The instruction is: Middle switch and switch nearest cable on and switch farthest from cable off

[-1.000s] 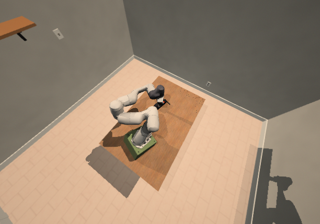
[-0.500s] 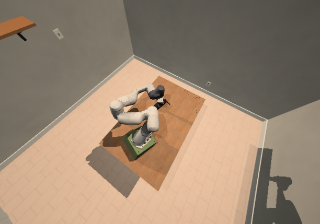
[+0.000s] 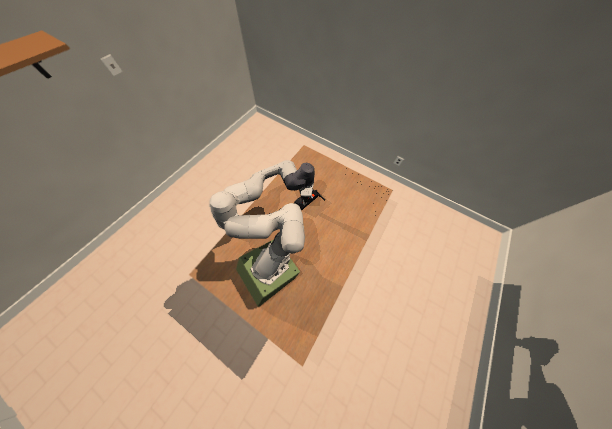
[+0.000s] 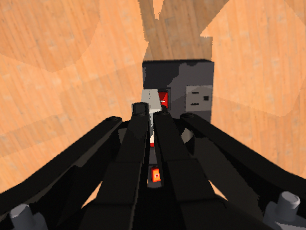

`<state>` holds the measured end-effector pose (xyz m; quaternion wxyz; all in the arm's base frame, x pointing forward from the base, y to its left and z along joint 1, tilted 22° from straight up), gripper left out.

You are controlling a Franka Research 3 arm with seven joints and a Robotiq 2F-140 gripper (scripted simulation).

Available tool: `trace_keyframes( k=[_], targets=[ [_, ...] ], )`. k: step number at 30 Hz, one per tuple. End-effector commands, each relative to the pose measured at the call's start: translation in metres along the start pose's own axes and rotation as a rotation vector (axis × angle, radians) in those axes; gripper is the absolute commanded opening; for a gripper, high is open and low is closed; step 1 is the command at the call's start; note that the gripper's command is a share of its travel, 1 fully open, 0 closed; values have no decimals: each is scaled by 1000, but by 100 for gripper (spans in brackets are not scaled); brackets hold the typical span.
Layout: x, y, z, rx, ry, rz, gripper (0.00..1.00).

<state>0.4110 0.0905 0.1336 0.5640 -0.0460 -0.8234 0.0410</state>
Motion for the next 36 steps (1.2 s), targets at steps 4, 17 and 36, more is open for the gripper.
trace_keyframes(
  k=[4,17,36],
  targets=[
    [10,1,-1,3,-3,0,0],
    [37,1,-1,3,-3,0,0],
    [38,1,-1,3,-3,0,0]
  ],
)
Point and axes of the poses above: the point where the finger pads meet when closed, its own x axis back along the fingers, its own y axis across the jaws, z = x × y, the point moved 3 cm from there along x, back along the fingers, and after that the axes turned 12 degrees about x, right-handed, at the moved point
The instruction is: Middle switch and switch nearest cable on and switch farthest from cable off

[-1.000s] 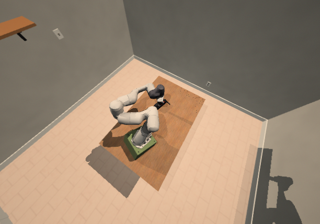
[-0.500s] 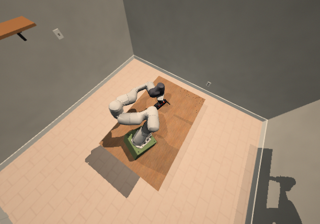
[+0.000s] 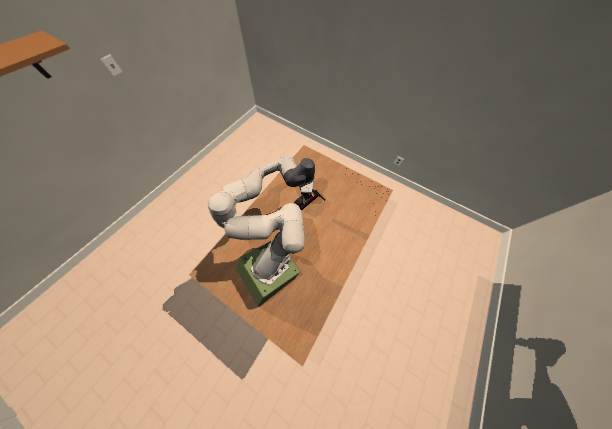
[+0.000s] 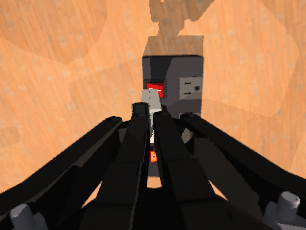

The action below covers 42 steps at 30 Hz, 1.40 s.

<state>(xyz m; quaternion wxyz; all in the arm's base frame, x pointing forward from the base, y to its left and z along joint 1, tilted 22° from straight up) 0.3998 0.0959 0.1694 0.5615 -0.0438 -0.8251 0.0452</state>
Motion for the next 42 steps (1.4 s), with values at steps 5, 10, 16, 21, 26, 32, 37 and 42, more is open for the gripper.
trace_keyframes(
  k=[5,10,16,21,26,32,37,42],
  targets=[
    [6,3,-17,-6,4,-2,0],
    [14,5,-45,-6,3,-2,0],
    [14,5,-45,-6,3,-2,0],
    [14,5,-45,-6,3,-2,0],
    [14,5,-45,-6,3,-2,0],
    [14,5,-45,-6,3,-2,0],
    [14,5,-45,-6,3,-2,0],
    [14,5,-45,-6,3,-2,0]
  ],
)
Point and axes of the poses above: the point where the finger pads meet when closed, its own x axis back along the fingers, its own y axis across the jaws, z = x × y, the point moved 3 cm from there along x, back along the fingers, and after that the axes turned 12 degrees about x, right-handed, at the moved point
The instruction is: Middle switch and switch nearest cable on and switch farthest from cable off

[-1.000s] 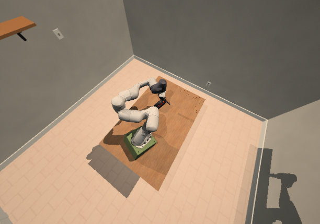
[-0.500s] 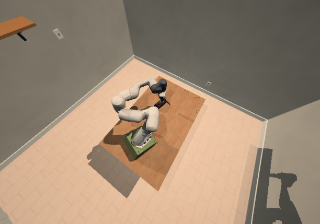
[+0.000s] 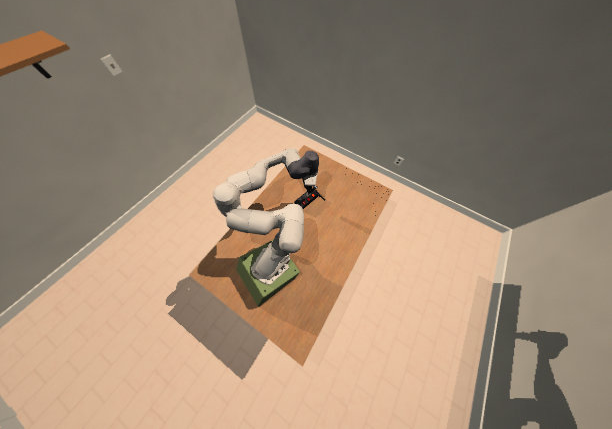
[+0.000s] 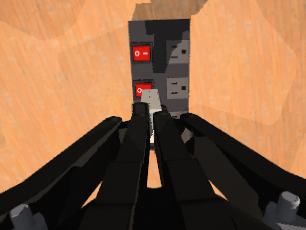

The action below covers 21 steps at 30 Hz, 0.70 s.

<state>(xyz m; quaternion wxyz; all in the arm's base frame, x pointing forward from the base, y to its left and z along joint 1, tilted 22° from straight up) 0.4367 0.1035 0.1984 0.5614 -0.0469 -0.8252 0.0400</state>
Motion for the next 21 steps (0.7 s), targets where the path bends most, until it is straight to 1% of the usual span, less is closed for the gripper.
trace_keyframes(
  k=[1,11,21],
  targets=[
    [0,0,0,6,3,-1,0],
    [-1,0,0,6,3,-1,0],
    [-5,0,0,6,3,-1,0]
  ],
)
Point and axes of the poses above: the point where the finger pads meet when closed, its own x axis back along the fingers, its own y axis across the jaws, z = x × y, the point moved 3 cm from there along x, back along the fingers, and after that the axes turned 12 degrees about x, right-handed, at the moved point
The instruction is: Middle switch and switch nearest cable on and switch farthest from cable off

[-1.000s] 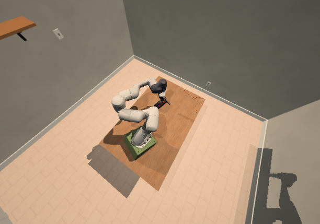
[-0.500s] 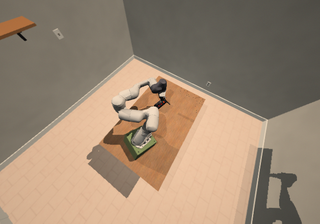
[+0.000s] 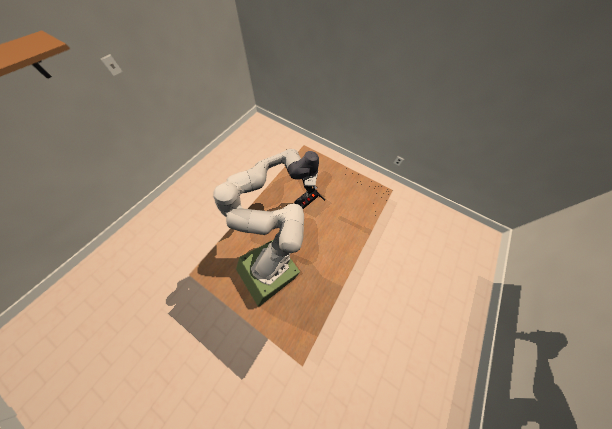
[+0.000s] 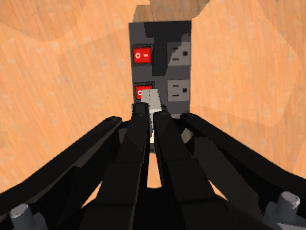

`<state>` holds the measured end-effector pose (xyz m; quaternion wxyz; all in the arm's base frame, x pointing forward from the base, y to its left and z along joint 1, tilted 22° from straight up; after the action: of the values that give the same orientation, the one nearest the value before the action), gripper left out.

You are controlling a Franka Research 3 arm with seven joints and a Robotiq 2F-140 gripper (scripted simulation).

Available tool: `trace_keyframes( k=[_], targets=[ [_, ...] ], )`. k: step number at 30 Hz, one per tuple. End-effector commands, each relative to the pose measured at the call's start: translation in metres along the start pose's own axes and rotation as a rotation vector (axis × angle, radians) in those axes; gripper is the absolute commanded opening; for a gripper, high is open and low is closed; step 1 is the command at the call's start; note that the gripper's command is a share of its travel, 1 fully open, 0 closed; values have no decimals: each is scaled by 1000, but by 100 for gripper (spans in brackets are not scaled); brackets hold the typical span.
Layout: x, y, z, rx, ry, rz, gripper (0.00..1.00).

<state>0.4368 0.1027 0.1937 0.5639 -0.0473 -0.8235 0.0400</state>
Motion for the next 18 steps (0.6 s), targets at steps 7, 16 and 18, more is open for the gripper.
trace_keyframes(
  k=[7,16,18],
  targets=[
    [-9,0,-1,6,-3,-1,0],
    [-21,1,-2,6,-3,-1,0],
    [-22,1,-2,6,-3,-1,0]
  ],
)
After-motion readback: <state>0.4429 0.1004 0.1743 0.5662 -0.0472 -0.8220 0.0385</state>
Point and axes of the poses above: the point where the finger pads meet when closed, its own x axis back along the fingers, its own y axis across the jaws, z = x × y, the point moved 3 cm from there along x, back along the fingers, and after that the axes turned 12 degrees about x, right-handed, at the moved point
